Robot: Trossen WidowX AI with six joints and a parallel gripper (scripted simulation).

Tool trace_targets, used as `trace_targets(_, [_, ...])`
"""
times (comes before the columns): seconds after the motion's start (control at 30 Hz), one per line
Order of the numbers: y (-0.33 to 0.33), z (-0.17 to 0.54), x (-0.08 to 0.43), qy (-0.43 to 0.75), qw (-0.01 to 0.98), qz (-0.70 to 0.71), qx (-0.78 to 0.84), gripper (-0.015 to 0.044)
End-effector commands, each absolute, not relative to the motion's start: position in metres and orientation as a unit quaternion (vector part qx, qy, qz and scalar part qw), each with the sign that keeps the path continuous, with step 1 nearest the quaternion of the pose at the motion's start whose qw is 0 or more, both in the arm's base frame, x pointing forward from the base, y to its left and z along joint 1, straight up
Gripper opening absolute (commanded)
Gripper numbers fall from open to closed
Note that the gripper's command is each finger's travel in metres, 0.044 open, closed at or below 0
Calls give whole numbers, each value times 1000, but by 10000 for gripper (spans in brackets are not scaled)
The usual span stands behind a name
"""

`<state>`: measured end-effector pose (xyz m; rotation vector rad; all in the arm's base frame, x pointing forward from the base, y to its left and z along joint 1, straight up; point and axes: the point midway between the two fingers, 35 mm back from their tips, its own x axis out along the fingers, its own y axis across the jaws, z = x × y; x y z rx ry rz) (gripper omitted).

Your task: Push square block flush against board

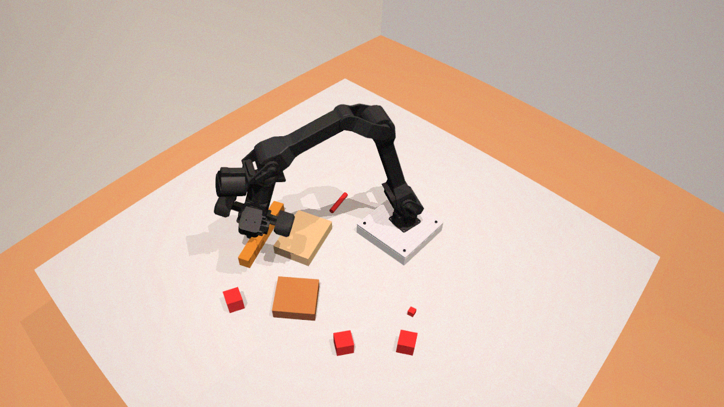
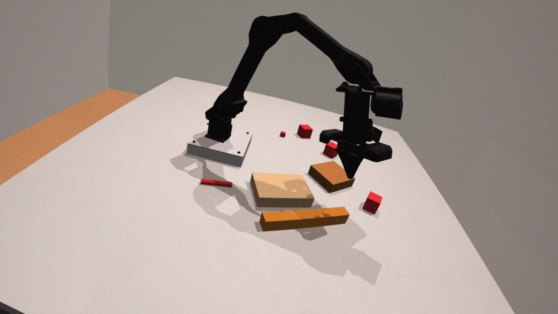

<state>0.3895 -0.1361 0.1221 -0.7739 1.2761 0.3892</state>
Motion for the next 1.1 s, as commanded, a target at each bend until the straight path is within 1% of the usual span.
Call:
trace_targets(0.0, [-124, 109, 390, 581, 691, 227, -366, 0])
trace_targets(0.4, [-84, 69, 381, 577, 594, 387, -405, 0])
trace_targets(0.53, [-84, 66, 381, 577, 594, 388, -405, 0])
trace_targets(0.63, [-84, 26, 383, 577, 593, 389, -405, 0])
trace_targets(0.7, [-84, 14, 382, 577, 592, 390, -405, 0])
trace_targets(1.07, [-92, 14, 380, 577, 592, 390, -405, 0])
